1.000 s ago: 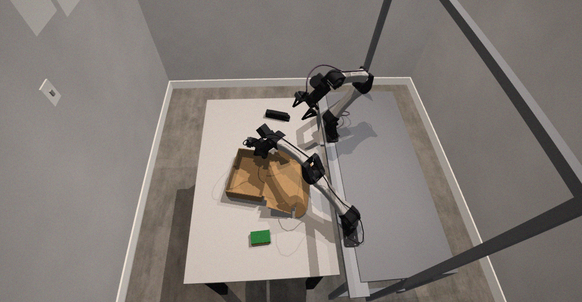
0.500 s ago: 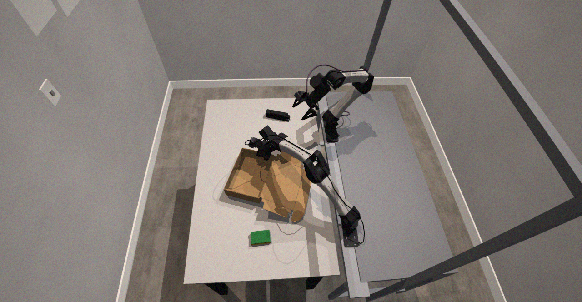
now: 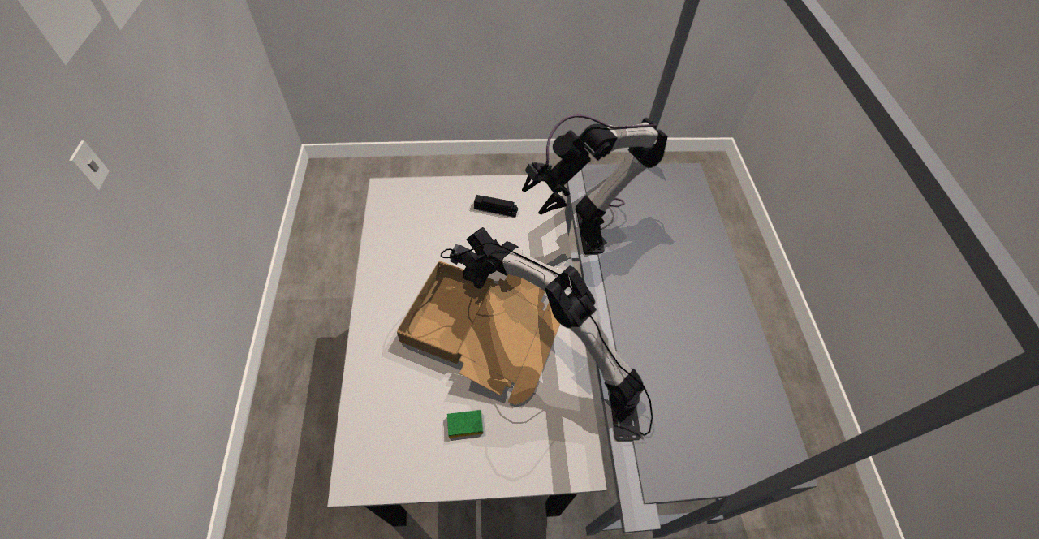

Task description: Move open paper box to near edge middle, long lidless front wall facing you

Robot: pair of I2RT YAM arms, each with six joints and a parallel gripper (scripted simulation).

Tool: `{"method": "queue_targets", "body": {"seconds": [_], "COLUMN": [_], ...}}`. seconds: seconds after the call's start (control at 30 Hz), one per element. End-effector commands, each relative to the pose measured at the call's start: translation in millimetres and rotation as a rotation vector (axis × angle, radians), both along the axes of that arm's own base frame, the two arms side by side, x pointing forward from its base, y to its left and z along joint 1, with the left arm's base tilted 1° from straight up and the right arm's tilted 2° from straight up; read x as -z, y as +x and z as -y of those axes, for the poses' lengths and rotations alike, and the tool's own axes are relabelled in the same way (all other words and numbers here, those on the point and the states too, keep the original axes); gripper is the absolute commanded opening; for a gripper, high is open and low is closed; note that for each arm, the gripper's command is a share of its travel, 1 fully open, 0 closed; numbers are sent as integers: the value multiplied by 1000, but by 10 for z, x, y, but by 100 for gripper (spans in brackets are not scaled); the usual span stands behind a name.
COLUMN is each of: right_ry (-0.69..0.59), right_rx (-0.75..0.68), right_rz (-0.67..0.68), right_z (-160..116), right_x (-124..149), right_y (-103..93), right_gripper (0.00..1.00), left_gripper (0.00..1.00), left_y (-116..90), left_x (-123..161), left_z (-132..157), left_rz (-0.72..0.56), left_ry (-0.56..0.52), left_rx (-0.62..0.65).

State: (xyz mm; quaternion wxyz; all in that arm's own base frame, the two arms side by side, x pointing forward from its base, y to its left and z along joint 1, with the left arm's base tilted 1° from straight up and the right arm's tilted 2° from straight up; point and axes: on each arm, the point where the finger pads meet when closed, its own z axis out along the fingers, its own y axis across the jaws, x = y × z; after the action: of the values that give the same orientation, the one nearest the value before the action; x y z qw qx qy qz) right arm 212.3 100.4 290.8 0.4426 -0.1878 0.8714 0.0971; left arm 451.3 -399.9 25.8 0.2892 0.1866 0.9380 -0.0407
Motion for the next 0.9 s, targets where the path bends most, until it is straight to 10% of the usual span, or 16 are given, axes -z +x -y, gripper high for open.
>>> {"method": "queue_targets", "body": {"seconds": [0.0, 0.87], "right_ry": [17, 17], "right_rx": [0, 0], "right_rz": [30, 29], "right_z": [5, 5], "right_x": [-156, -154], "right_y": [-39, -40], "right_gripper": [100, 100], "left_gripper": [0, 0], "left_y": [-74, -347], "left_x": [-338, -321], "left_z": [164, 71], "left_rz": [50, 50], "left_ry": [-52, -46], "left_rx": [81, 284]}}
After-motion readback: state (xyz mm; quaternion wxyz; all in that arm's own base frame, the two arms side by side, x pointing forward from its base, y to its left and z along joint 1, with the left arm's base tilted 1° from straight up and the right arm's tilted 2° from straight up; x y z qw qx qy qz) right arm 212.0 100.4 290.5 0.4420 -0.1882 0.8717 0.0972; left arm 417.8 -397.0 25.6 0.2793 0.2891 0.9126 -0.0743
